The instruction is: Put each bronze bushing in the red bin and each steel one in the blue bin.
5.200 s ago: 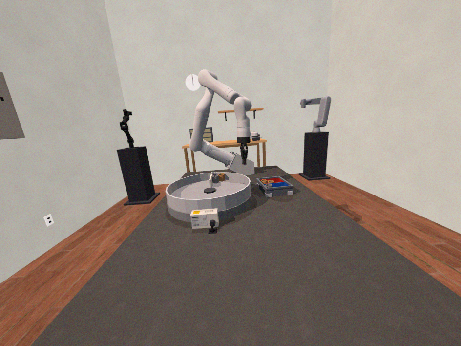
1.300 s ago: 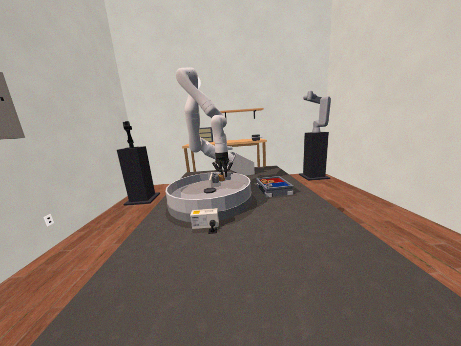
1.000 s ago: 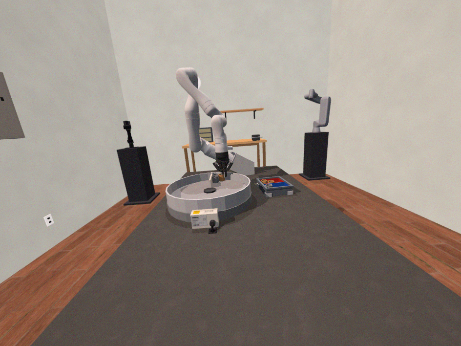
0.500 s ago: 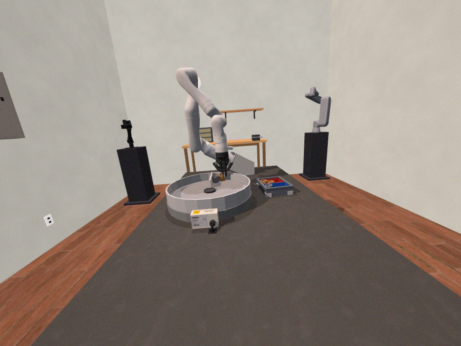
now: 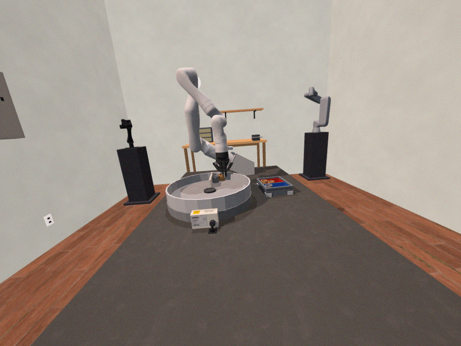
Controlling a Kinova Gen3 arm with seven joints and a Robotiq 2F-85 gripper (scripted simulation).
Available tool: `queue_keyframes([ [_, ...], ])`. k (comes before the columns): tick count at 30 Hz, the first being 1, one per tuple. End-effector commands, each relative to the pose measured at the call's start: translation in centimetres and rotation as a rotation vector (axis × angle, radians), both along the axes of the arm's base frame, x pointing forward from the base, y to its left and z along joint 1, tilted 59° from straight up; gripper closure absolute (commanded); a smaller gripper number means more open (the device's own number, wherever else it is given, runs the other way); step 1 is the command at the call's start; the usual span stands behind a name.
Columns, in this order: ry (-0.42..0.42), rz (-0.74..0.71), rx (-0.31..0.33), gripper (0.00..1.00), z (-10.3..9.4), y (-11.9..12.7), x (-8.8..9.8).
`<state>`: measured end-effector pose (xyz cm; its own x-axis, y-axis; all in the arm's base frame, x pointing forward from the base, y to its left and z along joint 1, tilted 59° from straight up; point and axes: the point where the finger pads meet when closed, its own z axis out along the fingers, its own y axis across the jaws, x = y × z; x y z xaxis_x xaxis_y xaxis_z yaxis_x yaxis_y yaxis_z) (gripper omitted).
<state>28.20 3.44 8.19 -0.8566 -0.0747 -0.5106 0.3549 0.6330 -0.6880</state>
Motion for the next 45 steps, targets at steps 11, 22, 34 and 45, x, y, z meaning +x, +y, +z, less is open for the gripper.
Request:
queue_keyframes([
  [11,0.000,0.001,0.001,1.00,-0.01,0.05,0.01],
  [22,0.000,0.001,0.000,1.00,0.02,0.10,-0.01],
  [34,0.000,-0.004,-0.005,1.00,0.30,0.51,-0.22],
  [45,0.000,-0.004,-0.005,1.00,0.45,0.74,-0.32],
])
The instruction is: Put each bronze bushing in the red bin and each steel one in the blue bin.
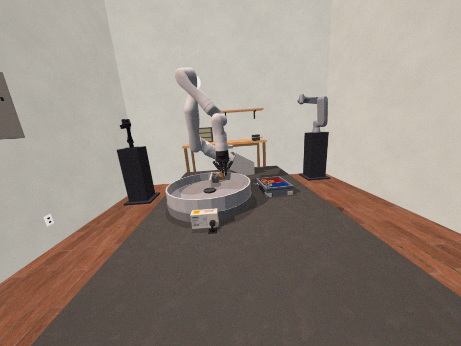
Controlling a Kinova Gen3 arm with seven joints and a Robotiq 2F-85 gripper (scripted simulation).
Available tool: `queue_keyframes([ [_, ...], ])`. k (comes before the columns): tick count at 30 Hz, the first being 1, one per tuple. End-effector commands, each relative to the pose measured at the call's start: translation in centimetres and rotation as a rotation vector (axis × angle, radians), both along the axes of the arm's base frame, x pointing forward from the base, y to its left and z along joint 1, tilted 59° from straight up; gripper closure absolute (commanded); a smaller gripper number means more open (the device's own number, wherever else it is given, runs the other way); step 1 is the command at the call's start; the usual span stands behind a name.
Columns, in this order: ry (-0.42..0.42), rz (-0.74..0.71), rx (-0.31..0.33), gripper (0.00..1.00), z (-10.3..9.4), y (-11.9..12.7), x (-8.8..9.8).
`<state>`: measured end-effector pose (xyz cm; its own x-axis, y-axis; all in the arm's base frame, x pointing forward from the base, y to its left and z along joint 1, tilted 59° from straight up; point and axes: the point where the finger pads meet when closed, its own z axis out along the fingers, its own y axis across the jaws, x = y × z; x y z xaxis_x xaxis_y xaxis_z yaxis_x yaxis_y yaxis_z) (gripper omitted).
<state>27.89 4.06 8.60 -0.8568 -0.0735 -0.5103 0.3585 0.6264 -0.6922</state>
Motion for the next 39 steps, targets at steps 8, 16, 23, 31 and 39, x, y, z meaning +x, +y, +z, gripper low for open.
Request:
queue_keyframes([
  [8,0.000,0.002,0.002,1.00,0.17,0.31,-0.11],
  [16,0.000,0.002,0.001,1.00,0.29,0.48,-0.19],
  [23,0.000,0.002,0.002,1.00,0.41,0.68,-0.29],
  [31,0.000,0.002,0.002,1.00,0.51,0.82,-0.36],
  [39,0.000,0.002,0.002,1.00,0.66,1.05,-0.46],
])
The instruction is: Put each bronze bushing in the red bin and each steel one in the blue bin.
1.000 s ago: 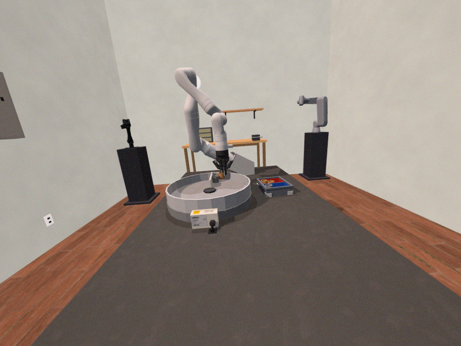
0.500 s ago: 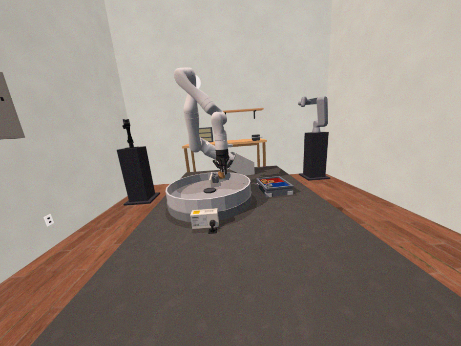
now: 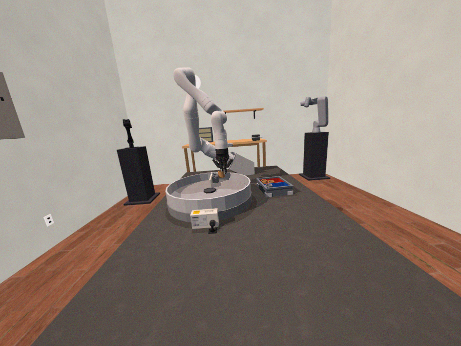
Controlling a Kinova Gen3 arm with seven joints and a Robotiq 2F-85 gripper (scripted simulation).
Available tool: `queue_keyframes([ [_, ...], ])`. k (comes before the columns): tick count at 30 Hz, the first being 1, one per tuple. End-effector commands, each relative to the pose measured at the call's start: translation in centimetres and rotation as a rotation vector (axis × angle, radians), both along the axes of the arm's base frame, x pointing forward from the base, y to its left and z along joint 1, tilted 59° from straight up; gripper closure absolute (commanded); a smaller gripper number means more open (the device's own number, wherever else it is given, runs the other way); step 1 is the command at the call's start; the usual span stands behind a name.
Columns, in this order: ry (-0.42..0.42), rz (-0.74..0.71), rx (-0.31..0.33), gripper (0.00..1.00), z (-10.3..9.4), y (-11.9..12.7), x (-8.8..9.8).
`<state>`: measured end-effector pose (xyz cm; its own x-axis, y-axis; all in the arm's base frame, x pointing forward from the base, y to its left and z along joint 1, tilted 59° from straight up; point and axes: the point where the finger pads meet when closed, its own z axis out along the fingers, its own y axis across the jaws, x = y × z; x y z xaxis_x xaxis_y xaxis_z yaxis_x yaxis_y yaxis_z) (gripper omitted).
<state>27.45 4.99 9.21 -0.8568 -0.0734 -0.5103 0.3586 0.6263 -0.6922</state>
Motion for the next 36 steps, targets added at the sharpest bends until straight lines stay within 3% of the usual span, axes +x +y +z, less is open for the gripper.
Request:
queue_keyframes([
  [1,0.000,0.002,0.002,1.00,0.04,0.12,-0.02],
  [36,0.000,0.002,0.001,1.00,0.53,0.85,-0.37],
])
